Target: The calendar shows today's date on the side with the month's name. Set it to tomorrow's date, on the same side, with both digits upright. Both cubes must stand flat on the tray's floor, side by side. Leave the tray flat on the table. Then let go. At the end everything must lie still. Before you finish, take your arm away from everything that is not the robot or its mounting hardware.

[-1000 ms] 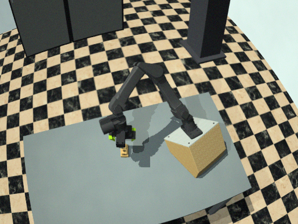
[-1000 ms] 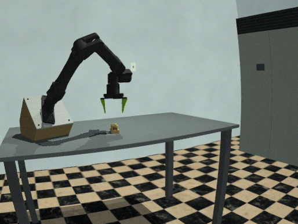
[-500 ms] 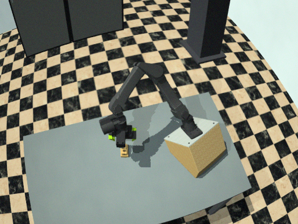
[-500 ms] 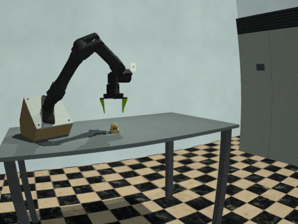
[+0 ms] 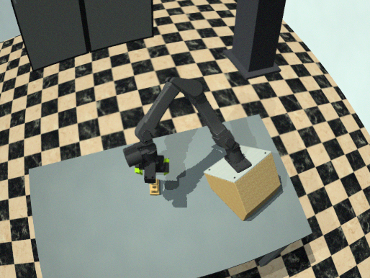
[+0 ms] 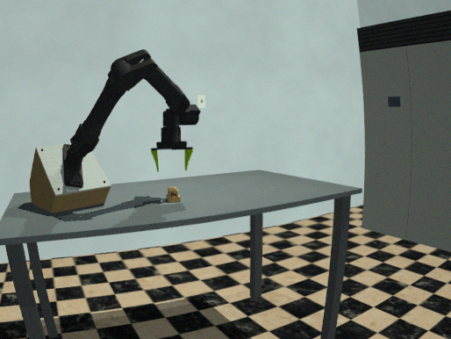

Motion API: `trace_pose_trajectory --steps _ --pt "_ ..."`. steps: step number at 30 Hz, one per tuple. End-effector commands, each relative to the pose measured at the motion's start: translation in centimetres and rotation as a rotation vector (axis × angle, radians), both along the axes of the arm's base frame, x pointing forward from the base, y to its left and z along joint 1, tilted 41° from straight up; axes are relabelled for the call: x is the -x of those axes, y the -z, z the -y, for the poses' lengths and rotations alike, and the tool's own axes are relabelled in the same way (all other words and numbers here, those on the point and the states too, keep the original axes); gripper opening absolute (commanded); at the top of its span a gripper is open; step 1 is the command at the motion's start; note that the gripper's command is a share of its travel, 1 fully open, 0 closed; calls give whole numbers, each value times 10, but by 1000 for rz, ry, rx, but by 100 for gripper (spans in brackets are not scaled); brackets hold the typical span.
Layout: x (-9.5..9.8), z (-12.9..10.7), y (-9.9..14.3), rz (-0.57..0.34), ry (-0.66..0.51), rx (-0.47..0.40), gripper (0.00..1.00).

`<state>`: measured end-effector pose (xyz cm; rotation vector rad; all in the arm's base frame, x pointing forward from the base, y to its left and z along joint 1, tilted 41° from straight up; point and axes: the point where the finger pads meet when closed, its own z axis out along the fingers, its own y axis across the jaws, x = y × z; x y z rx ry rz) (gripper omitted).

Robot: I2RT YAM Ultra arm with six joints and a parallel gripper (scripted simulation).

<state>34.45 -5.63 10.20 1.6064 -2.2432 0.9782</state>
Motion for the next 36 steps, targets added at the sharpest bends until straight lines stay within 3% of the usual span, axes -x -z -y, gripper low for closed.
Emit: trace_pose_trajectory --steps 1,26,36 --pt "-7 -12 -18 57 -22 -15 100" --pt "-6 -12 -19 52 -22 -14 100" --pt "3 -33 -45 52 -21 -13 100"
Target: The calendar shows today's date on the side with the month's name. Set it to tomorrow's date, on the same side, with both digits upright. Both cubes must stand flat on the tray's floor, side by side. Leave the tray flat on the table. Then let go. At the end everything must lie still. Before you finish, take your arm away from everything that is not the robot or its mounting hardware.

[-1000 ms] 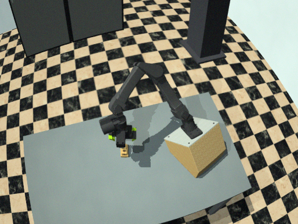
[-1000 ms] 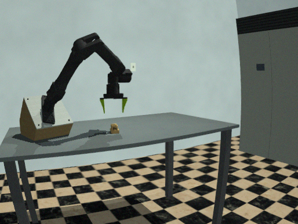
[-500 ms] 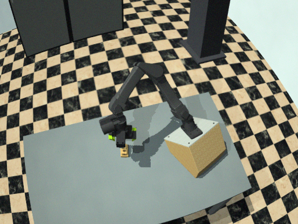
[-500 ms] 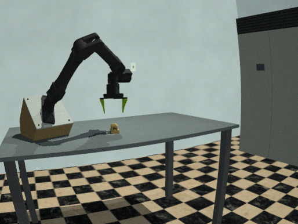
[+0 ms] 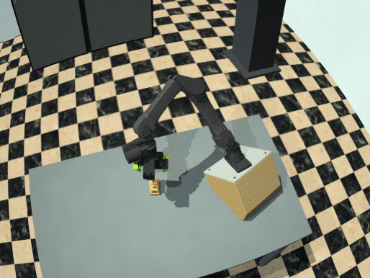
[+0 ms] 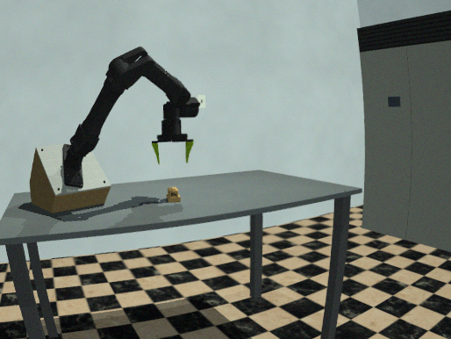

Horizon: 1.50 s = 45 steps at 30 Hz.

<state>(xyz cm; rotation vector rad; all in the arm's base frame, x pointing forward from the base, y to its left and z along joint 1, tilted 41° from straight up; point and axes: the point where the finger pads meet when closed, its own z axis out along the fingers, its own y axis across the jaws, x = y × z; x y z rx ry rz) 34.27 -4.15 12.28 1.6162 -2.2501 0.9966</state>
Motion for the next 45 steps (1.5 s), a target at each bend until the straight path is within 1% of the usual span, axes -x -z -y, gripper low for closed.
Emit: trace_pose_trajectory --steps 1,3,5,8,11,14,45 --pt "3 -22 -28 35 -12 -13 100" --pt "5 -28 -32 23 -12 -11 100" --pt "5 -28 -32 23 -12 -11 100" --pt "9 -37 -41 20 -12 -13 100" --pt "10 -43 -43 3 -12 -8 100" --pt "12 -46 -50 12 -12 -12 100" --pt "11 -47 -51 16 -12 -13 100"
